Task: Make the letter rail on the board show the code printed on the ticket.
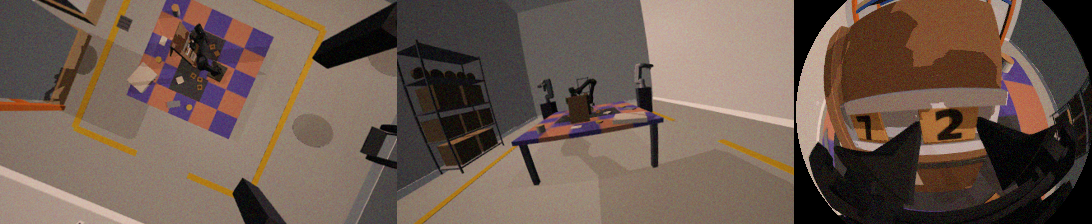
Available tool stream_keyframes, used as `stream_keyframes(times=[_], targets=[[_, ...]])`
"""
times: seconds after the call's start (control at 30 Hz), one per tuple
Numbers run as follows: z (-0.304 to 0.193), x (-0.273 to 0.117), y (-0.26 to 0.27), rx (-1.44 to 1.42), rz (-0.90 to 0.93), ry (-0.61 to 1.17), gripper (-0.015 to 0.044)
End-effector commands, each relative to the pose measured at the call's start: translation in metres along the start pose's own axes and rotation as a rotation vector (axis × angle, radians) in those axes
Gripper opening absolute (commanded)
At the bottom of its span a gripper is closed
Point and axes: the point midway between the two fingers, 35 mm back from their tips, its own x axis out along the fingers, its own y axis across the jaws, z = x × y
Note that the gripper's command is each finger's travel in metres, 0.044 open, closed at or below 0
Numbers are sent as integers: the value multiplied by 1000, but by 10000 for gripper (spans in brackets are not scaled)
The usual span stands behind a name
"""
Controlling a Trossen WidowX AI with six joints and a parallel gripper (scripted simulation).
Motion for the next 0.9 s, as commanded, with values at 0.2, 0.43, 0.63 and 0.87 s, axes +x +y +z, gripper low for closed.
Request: stream_keyframes(times=[0.2, 0.43, 0.63, 0.87], targets=[[-1, 1, 7, 6, -2, 4, 0], [-1, 1, 11, 6, -2, 4, 0], [-1, 1, 15, 6, -2, 4, 0], [-1, 1, 19, 7, -2, 4, 0]])
